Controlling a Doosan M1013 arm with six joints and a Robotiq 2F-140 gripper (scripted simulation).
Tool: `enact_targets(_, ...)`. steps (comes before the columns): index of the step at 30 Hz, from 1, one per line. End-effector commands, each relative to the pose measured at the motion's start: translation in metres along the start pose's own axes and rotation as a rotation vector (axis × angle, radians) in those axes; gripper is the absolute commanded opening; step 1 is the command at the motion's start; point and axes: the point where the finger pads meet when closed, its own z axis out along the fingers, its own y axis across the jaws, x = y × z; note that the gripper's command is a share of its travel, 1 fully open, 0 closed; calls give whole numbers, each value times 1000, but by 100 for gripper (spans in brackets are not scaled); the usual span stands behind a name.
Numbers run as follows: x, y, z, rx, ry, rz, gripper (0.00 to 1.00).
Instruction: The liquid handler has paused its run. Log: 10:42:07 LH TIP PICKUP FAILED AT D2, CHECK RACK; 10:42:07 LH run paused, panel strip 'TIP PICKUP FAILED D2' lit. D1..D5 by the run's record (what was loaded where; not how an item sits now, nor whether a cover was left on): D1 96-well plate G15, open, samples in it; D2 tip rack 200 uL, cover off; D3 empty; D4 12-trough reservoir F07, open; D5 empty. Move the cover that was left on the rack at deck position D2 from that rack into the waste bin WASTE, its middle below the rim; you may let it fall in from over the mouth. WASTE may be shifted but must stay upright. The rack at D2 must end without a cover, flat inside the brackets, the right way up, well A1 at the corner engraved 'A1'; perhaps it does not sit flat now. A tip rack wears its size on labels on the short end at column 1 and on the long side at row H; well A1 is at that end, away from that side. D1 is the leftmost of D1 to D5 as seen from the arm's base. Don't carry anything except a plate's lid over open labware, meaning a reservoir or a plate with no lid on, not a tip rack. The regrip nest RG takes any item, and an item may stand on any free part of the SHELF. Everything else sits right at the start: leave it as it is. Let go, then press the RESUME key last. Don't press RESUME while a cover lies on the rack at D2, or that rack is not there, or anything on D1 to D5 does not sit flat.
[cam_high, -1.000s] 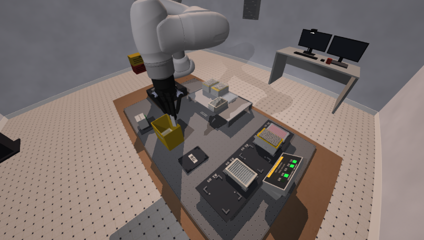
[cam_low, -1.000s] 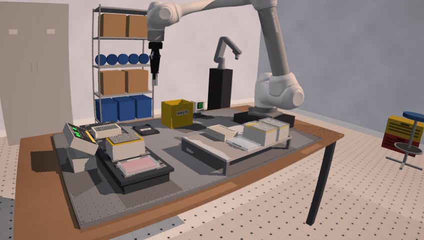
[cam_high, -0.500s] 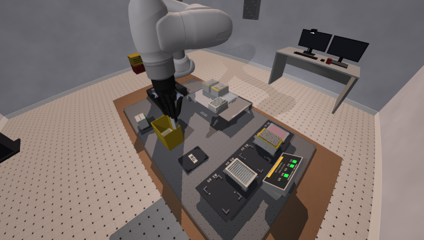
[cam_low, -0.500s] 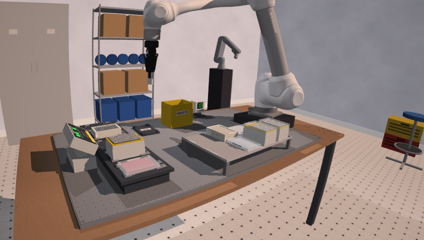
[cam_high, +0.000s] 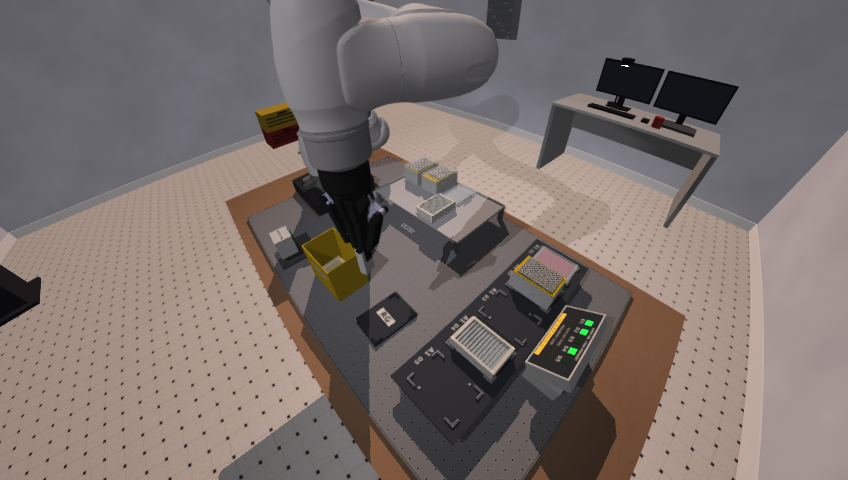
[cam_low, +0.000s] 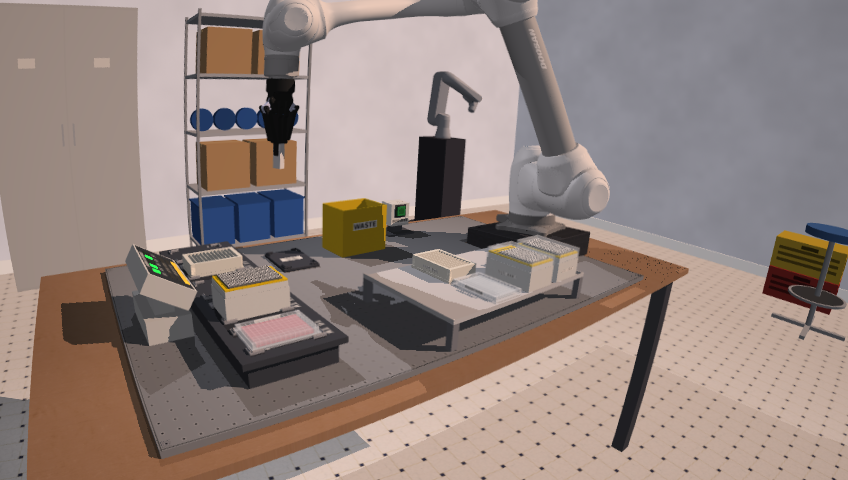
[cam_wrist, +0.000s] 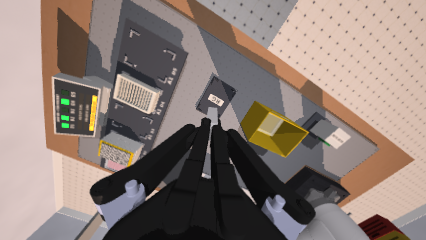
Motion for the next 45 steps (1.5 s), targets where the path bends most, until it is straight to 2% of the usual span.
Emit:
enact_targets(1,3,-20,5,-3,-6,23,0)
enact_targets(9,17,-56,3,-3,-6,183,0)
enact_targets(23,17,-56,3,-4,-6,418,0)
enact_targets(45,17,-56,3,-4,-6,418,0)
